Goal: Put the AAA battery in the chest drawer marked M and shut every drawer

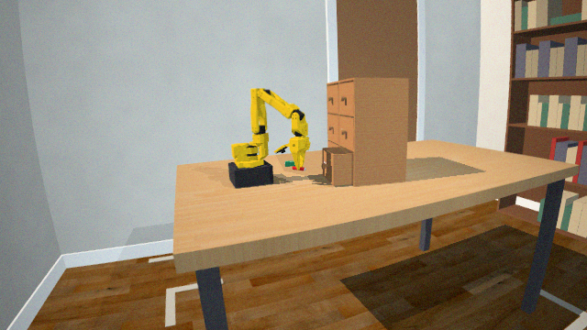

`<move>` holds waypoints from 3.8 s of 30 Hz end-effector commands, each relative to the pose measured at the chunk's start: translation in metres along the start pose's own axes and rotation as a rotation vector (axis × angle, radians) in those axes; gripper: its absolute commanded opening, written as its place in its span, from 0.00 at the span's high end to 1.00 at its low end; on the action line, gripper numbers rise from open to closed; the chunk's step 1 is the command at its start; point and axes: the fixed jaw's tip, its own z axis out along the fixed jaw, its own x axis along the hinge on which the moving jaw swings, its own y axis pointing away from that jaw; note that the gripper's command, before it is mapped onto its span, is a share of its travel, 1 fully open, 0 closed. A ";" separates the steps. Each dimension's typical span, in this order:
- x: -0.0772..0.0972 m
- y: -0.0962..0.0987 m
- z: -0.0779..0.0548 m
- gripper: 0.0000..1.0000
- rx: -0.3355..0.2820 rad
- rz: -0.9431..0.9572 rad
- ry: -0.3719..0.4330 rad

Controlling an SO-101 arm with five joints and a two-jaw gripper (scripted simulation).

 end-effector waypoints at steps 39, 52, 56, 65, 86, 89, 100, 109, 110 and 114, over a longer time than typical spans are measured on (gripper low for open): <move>0.000 -0.001 -0.001 1.00 0.001 -0.017 0.010; 0.000 -0.001 -0.001 1.00 0.001 -0.017 0.010; -0.004 -0.011 -0.001 1.00 0.001 -0.074 0.009; -0.013 -0.028 -0.001 1.00 -0.001 -0.187 0.008; -0.025 -0.055 0.000 1.00 -0.003 -0.374 0.007; -0.025 -0.055 -0.006 1.00 0.004 -0.375 0.039; -0.025 -0.055 -0.021 1.00 0.024 -0.375 0.136; -0.025 -0.056 -0.031 1.00 0.037 -0.375 0.200; -0.025 -0.056 -0.033 1.00 0.040 -0.375 0.211; -0.025 -0.056 -0.039 1.00 0.049 -0.375 0.254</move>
